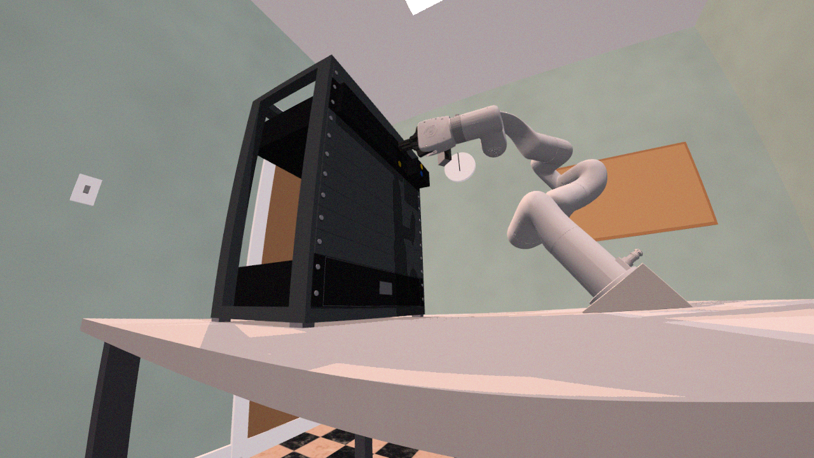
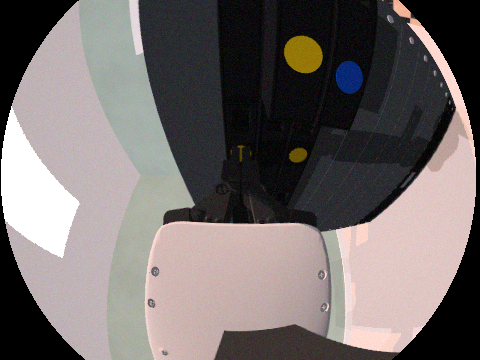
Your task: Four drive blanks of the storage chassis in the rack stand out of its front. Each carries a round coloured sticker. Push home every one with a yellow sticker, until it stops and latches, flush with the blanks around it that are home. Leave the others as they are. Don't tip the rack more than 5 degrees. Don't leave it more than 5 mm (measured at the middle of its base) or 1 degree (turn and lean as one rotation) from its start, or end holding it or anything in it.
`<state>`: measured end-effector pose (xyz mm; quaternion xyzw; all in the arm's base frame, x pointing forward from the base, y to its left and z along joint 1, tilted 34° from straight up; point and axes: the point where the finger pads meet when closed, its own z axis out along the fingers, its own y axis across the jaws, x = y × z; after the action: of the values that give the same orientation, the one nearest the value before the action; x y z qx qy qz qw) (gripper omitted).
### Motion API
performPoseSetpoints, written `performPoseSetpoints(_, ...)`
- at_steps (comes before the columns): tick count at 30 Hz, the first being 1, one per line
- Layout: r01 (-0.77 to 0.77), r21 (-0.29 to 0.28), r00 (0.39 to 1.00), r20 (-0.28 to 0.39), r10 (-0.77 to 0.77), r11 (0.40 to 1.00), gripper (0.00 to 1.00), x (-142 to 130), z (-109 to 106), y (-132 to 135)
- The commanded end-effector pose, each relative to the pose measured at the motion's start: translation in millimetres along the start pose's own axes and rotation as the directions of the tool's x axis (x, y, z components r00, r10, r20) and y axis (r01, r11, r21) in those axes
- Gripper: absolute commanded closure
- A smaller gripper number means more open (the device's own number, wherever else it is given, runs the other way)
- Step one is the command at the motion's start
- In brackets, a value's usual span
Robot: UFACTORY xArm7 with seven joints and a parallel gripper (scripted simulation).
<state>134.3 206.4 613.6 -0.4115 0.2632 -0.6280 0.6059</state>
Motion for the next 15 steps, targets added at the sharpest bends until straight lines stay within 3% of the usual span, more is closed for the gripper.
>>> performPoseSetpoints(1, -0.002, 0.002, 1.000, -0.001, 0.002, 1.000, 1.00, 0.4, 0.0, -1.6)
performPoseSetpoints(15, -0.002, 0.002, 1.000, -0.001, 0.002, 1.000, 1.00, 0.6, 3.0, -1.5)
